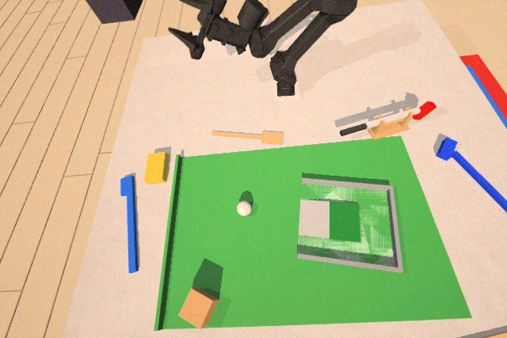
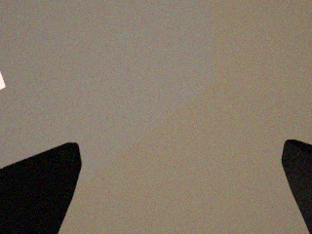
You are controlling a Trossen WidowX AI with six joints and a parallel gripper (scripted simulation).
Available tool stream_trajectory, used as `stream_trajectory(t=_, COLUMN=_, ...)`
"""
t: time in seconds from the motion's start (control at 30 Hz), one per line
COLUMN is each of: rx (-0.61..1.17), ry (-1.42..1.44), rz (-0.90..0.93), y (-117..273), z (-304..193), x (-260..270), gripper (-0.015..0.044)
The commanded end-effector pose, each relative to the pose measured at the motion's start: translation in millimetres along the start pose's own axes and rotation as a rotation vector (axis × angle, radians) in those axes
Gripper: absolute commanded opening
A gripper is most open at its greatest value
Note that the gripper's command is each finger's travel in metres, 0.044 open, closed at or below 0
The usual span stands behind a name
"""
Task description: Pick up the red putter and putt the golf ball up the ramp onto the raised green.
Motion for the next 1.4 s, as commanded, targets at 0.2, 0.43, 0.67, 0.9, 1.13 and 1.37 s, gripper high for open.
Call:
stream_trajectory(t=0.2, rx=0.217, ry=0.185, rz=-0.23, y=-21.0, z=-54.3, x=-41.7, gripper=0.044)
stream_trajectory(t=0.43, rx=0.522, ry=0.396, rz=-0.364, y=-18.3, z=-122.4, x=-71.2, gripper=0.044)
stream_trajectory(t=0.67, rx=0.954, ry=0.643, rz=-0.399, y=12.4, z=-201.0, x=-91.7, gripper=0.044)
stream_trajectory(t=0.9, rx=1.536, ry=0.919, rz=-0.215, y=83.4, z=-281.8, x=-89.9, gripper=0.044)
stream_trajectory(t=1.13, rx=2.101, ry=1.115, rz=0.247, y=176.2, z=-328.6, x=-61.8, gripper=0.044)
stream_trajectory(t=1.37, rx=2.554, ry=1.149, rz=1.022, y=271.9, z=-332.2, x=-15.2, gripper=0.044)
Point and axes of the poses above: the point midway between the two fingers, 35 mm back from their tips, its own y axis back along the fingers, its own x axis across the jaws, z = x × y, the point moved 4 cm from there along y, back along the fingers, and after that the axes turned 9 degrees about -y, right-handed, at the moved point
